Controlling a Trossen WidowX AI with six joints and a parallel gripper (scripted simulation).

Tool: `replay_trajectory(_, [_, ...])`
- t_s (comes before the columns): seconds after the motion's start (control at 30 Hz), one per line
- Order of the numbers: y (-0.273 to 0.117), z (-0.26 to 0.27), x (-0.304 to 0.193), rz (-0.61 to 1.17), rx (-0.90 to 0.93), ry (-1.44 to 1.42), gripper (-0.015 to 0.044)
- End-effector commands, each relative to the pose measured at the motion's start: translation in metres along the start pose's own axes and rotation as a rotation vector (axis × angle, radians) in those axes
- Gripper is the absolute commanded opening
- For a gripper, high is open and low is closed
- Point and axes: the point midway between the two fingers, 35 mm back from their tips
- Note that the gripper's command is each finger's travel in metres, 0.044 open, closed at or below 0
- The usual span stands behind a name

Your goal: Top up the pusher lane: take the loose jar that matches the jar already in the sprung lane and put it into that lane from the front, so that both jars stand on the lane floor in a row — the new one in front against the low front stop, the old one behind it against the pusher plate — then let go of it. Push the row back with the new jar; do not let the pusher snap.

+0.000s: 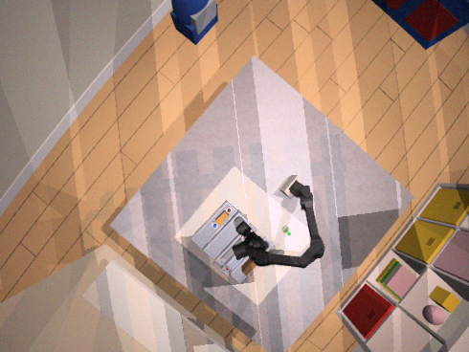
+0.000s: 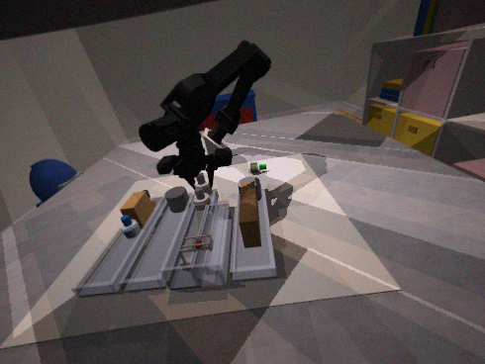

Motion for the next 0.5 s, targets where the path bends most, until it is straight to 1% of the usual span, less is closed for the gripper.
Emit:
replay_trajectory(0.0, [0.0020,0.0014,0.0059,-0.020,0.005,-0.013,0.0000])
replay_trajectory(0.47, [0.0062,0.0015,0.0055,-0.020,0.005,-0.013,0.0000])
Point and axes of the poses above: the point midway between the two fingers, 35 mm back from their tips, its own y axis out along the fingers, its own z axis across the jaws, x = y × z, and after that the axes turned 15 degrees about -y, right-handed
